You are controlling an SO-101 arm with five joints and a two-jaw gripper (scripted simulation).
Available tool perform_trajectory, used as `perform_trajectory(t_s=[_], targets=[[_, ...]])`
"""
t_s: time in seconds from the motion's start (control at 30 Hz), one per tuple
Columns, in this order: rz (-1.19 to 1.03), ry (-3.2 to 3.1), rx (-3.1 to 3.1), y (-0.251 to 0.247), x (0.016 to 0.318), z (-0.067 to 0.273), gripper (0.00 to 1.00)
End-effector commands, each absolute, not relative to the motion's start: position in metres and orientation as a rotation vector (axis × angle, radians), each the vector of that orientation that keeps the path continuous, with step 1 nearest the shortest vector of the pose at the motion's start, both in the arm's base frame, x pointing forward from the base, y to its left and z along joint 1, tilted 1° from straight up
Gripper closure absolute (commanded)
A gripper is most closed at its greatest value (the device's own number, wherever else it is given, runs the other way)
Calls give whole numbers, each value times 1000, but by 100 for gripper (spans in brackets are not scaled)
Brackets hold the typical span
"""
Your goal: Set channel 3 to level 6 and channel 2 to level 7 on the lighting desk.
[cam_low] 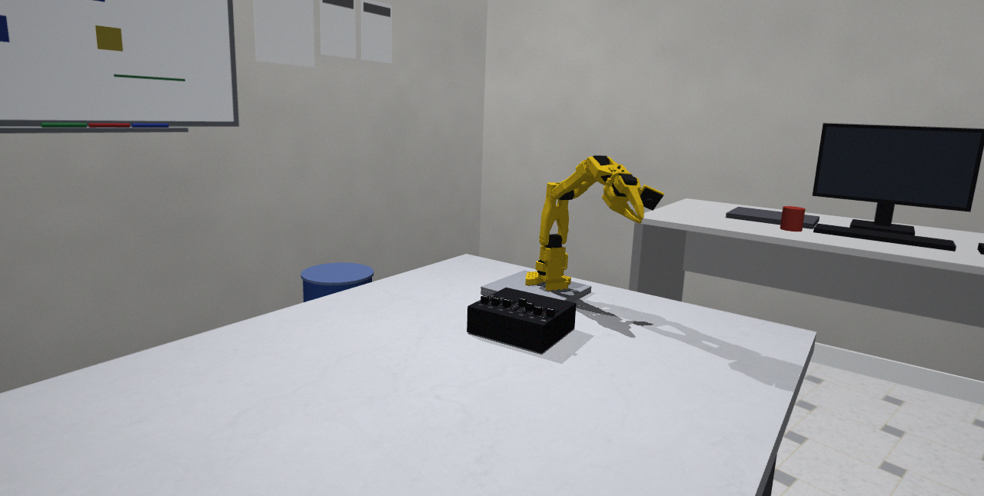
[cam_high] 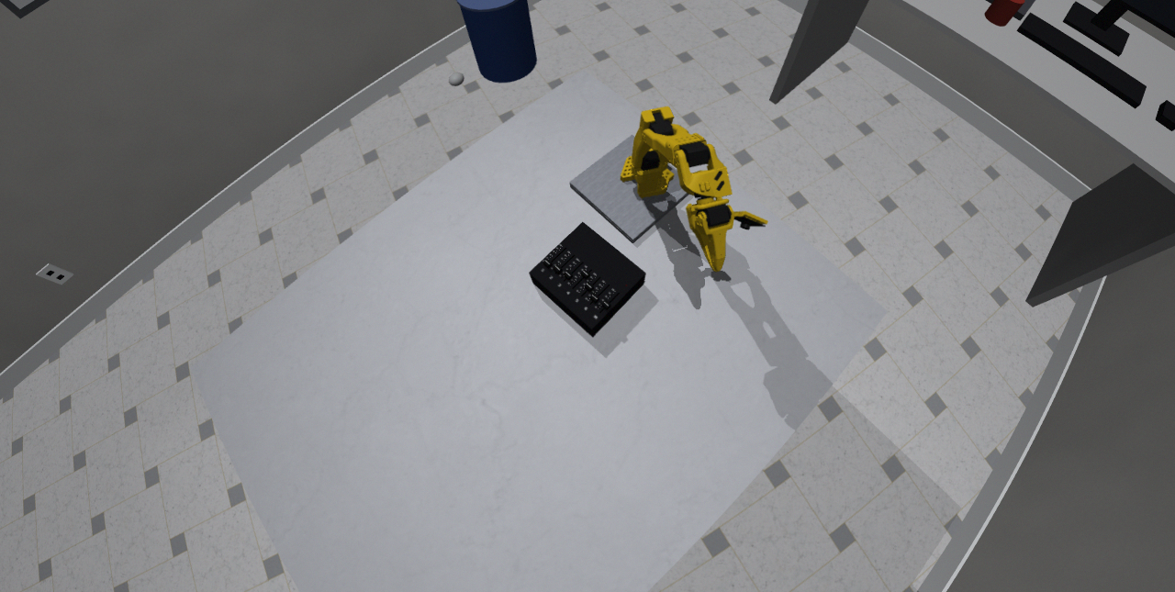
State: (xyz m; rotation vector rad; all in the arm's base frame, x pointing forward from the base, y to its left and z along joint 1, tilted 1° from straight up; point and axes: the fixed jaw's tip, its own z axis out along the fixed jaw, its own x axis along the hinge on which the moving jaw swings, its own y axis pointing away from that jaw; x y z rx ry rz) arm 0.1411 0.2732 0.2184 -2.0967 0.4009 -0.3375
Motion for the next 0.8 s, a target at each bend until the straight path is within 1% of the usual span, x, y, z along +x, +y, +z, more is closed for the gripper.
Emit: perform_trajectory(t_s=[0.0, 0.2, 0.37, 0.43, 0.5, 0.77], targets=[[-427, 363, -2183, 254, 156, 207, 100], [-555, 279, -2395, 214, 182, 184, 100], [-603, 195, -2574, 178, 195, 168, 100], [-605, 159, -2641, 164, 199, 162, 100], [-605, 159, -2641, 164, 199, 162, 100], [-545, 19, -2858, 115, 202, 143, 100]])
